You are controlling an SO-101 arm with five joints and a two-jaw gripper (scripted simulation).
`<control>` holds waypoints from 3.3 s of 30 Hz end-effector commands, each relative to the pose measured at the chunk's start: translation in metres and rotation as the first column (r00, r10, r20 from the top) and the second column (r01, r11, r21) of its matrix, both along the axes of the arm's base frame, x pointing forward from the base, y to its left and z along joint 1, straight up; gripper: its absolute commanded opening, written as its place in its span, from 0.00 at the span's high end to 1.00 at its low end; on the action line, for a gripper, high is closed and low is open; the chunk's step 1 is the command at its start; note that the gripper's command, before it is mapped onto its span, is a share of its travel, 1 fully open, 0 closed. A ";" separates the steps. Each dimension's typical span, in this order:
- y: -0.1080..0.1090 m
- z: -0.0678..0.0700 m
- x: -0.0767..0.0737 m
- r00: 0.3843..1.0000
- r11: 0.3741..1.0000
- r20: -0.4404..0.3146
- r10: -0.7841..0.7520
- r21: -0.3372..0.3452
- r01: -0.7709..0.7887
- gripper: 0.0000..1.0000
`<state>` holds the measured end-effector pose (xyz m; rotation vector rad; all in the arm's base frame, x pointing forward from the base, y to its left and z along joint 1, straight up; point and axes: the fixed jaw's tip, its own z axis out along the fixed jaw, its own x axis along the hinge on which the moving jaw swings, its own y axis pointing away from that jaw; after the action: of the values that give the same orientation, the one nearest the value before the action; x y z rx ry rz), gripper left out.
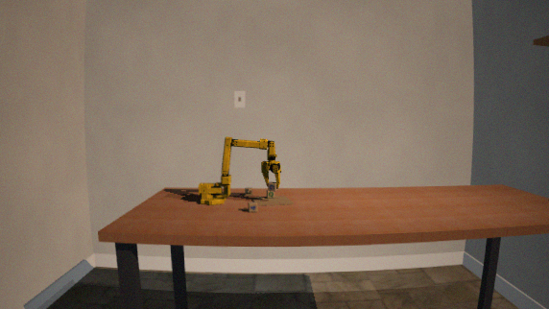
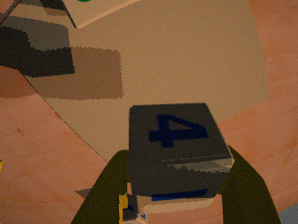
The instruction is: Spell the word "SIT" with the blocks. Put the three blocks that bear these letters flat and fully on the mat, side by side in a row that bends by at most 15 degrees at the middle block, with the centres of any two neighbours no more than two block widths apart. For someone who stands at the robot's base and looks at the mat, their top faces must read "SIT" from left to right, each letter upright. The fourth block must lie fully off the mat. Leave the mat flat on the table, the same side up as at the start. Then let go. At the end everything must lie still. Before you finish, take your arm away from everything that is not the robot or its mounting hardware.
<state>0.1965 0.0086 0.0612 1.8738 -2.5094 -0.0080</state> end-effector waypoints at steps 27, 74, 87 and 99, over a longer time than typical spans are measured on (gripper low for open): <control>0.012 0.010 0.002 0.923 0.926 0.074 0.378 -0.017 -0.378 1.00; 0.014 0.000 0.003 0.918 0.921 0.079 0.389 -0.018 -0.389 1.00; 0.014 -0.003 0.003 0.919 0.922 0.079 0.387 -0.018 -0.387 1.00; 0.014 -0.008 0.003 0.920 0.923 0.079 0.384 -0.018 -0.384 1.00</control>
<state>0.1921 0.0209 0.0441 2.3385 -2.1002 0.0053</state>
